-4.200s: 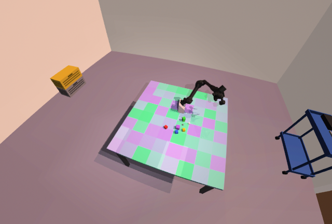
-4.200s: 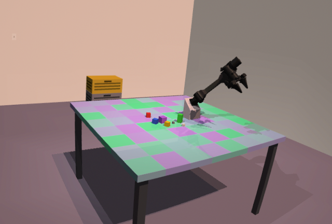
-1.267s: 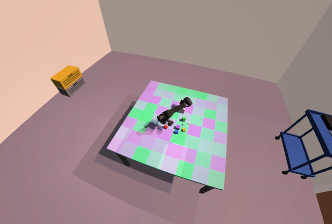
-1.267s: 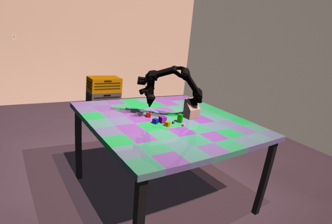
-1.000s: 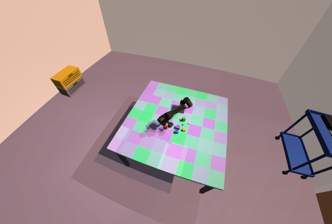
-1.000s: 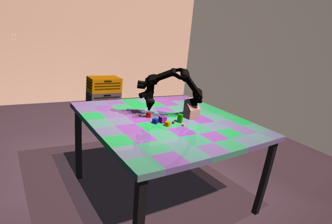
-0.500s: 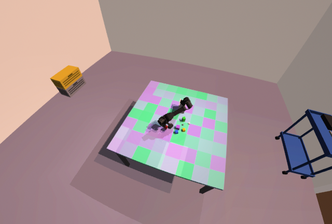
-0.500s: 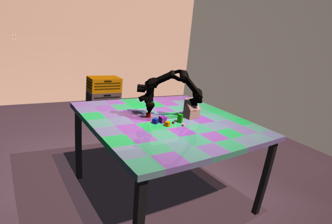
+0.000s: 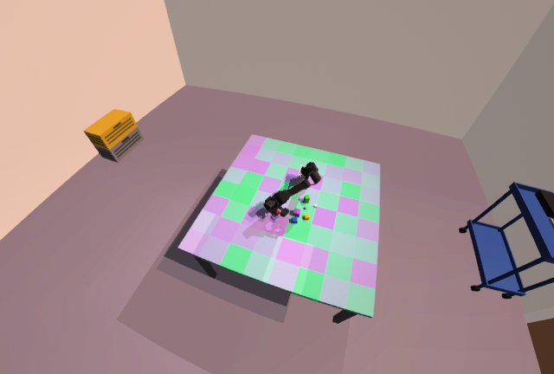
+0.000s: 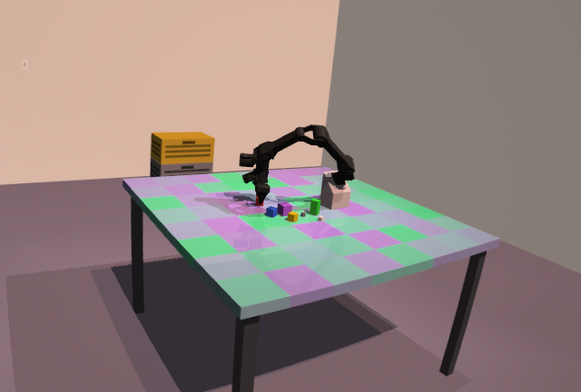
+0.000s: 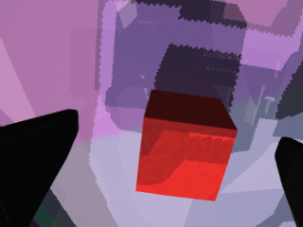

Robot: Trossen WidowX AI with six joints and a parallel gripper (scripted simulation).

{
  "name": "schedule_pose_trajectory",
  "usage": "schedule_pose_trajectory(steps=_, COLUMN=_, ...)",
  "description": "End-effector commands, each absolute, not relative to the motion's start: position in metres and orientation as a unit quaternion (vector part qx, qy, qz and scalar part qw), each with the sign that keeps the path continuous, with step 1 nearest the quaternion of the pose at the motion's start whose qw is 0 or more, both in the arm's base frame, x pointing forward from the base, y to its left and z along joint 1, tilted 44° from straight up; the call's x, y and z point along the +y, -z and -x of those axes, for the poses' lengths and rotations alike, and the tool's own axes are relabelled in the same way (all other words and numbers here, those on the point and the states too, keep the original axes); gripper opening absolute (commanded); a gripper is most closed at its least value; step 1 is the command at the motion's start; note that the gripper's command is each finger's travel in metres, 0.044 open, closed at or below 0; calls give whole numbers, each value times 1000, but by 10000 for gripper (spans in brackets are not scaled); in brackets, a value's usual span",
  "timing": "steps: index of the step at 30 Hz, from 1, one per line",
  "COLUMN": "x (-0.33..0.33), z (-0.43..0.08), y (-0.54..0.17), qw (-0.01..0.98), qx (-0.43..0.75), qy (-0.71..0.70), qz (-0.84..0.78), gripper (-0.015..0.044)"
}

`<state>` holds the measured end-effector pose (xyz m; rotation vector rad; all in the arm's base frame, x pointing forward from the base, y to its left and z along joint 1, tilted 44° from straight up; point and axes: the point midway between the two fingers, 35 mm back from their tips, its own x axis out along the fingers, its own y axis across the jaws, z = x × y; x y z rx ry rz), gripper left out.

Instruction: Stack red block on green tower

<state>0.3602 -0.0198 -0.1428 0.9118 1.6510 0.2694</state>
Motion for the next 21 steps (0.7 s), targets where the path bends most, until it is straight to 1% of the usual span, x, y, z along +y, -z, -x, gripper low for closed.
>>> schedule_pose_trajectory(steps=1, x=-14, z=-356, y=149, qw=573, qx=709, qy=-114, qz=-393, gripper=440)
schedule_pose_trajectory(steps=17, x=-14, z=-356, y=148, qw=573, qx=709, qy=-114, qz=-393, gripper=440)
schedule_pose_trajectory(steps=21, x=-14, z=-356, y=148, qw=573, qx=709, qy=-114, qz=-393, gripper=335)
